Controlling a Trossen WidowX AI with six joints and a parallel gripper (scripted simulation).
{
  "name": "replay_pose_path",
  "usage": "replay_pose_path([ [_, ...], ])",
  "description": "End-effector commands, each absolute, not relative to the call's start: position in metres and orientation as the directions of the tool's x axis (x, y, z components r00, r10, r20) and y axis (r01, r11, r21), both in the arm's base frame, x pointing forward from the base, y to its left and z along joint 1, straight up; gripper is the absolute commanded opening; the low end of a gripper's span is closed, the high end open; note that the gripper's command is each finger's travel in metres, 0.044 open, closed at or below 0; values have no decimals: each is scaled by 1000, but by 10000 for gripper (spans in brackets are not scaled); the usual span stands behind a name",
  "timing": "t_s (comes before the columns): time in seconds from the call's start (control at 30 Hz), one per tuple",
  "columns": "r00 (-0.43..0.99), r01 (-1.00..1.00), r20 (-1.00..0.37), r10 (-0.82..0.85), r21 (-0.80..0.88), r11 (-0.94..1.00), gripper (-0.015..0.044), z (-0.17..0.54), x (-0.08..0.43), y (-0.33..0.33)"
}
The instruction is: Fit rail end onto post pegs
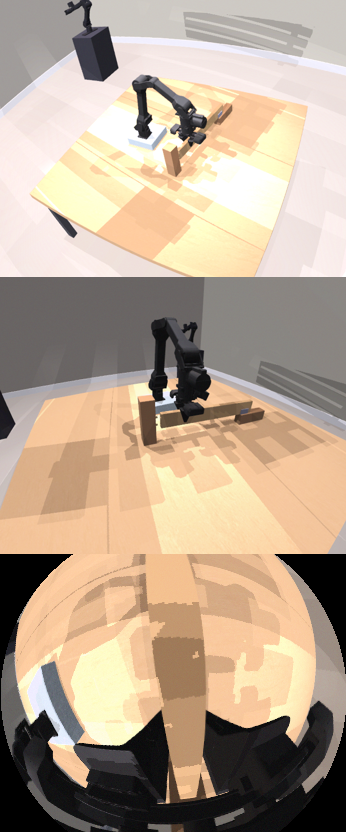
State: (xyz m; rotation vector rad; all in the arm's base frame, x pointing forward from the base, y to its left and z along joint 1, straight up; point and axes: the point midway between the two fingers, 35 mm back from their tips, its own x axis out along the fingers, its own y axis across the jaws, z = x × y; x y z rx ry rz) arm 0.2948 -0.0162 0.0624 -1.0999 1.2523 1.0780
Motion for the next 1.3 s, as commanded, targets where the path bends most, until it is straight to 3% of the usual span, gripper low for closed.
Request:
replay_pose_path([
  [0.0, 30, -988, -1000, 4, -30, 153, 0, 62, 295, -18],
  [1.27, 30, -988, -1000, 2, -30, 153, 0, 64, 293, -30],
])
